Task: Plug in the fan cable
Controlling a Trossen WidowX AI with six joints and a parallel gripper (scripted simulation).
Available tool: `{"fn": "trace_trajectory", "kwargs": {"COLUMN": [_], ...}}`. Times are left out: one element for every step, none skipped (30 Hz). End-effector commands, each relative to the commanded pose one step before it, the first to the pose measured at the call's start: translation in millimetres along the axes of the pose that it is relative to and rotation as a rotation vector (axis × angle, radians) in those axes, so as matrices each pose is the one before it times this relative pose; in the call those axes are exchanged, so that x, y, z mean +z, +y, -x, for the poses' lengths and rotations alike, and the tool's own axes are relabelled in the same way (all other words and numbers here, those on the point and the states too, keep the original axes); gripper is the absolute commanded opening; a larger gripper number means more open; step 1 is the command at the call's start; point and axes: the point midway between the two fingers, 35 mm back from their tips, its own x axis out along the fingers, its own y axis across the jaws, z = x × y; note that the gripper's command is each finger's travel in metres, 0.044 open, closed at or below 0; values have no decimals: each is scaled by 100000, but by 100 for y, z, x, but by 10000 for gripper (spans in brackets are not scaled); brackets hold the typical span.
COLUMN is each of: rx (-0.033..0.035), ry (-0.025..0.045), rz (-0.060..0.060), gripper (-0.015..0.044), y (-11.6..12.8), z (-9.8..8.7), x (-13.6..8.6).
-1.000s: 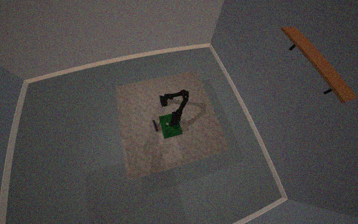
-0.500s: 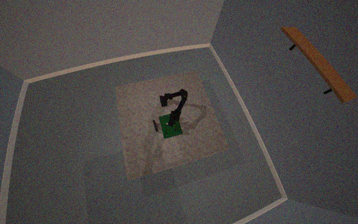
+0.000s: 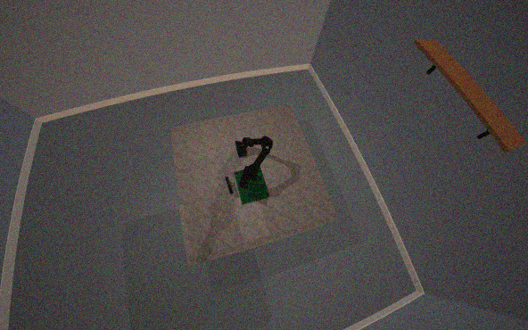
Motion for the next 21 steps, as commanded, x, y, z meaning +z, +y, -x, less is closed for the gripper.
{"fn": "trace_trajectory", "kwargs": {"rx": [5, -1, 0, 0, 0, 0, 0, 0, 0, 0, 0, 2, 2, 0, 0, 0, 0, 0, 0, 0, 3], "ry": [270, -9, -7, -3, 0, 0, 0, 0, 0, 0, 0, -6, -7, 0, 0, 0, 0, 0, 0, 0, -5], "rz": [483, 168, 119, 50, 0, 0, 0, 0, 0, 0, 0, -113, -113, 0, 0, 0, 0, 0, 0, 0, -284], "gripper": [0, 0, 0, 0, 0, 0, 0, 0, 0, 0, 0, 0, 0, 0, 0, 0, 0, 0, 0, 0, 0], "y": [-150, -50, -33, -14, 0, 0, 0, 0, 0, 0, 0, 6, 6, 0, 0, 0, 0, 0, 0, 0, 51], "z": [-74, 120, 84, 36, 0, 0, 0, 0, 0, 0, 0, 0, -1, 0, 0, 0, 0, 0, 0, 0, -4], "x": [-94, 263, 185, 78, 0, 0, 0, 0, 0, 0, 0, 141, 141, 0, 0, 0, 0, 0, 0, 0, 118]}}
